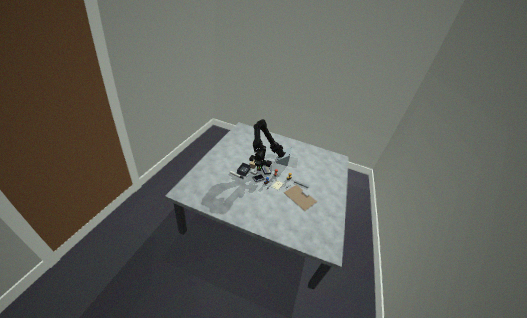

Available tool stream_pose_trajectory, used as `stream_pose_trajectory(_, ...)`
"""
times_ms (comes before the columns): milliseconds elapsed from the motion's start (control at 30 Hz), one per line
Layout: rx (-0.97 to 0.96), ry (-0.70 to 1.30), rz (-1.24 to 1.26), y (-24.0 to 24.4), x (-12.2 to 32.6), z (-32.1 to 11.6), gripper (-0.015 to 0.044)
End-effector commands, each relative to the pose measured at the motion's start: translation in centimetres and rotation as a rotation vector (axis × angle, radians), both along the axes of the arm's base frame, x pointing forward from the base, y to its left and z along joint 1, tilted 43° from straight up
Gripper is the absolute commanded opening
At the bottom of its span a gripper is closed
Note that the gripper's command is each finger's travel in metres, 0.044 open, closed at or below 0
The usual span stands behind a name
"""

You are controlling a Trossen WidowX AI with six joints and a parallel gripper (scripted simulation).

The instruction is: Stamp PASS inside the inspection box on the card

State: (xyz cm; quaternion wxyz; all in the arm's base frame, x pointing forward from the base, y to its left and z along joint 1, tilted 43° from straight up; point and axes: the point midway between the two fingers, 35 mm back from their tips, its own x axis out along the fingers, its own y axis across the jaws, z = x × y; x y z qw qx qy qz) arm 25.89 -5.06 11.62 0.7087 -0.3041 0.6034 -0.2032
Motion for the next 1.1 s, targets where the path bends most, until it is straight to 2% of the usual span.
stream_pose_trajectory(0,0.005,-0.001,-0.003,0.2,0.0,0.1,0.0000)
stream_pose_trajectory(1067,0.007,0.000,-0.003,1.3,-0.2,1.2,0.0000)
